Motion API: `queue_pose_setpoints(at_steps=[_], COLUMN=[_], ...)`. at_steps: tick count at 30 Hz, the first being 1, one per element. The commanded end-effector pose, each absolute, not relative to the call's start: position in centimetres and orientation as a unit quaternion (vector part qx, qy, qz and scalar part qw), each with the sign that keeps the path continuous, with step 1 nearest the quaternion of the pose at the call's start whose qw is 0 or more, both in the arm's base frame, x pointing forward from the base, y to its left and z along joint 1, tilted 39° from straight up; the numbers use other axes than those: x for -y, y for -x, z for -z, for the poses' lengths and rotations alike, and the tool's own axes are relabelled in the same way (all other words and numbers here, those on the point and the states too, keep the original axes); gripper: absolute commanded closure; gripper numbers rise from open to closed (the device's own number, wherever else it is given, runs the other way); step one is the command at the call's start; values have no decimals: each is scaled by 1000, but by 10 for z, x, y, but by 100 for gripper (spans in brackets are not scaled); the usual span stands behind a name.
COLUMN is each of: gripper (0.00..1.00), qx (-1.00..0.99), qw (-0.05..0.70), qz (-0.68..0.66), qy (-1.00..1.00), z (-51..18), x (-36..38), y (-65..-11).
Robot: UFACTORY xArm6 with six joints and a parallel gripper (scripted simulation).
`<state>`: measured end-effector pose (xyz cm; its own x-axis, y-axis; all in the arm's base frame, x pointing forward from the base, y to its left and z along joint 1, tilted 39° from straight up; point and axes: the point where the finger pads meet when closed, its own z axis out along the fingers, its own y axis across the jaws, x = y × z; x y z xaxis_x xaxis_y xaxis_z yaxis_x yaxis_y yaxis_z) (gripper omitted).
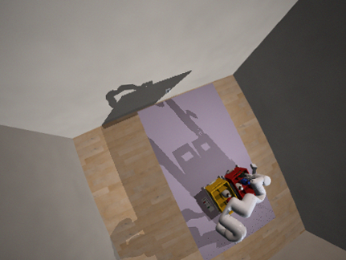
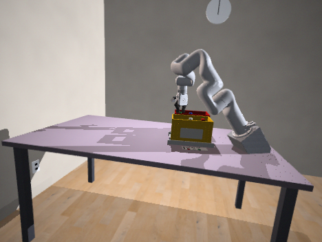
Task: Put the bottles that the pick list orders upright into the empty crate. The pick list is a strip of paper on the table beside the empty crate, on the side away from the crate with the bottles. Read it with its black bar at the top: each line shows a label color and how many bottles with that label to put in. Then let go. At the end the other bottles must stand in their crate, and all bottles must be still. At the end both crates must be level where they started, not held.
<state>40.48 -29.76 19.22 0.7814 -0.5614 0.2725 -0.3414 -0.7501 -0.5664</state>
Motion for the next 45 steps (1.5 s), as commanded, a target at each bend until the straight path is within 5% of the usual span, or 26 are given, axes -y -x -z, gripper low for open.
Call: queue_pose_setpoints(at_steps=[1,21,22,45], gripper=[35,35,100,100], qx=[-248,-248,-248,-248], qw=[251,251,251,251], qz=[220,220,220,220], qy=[910,909,909,909], z=[-188,-181,-183,-184], x=[296,293,294,294], y=[-409,-413,-412,-412])
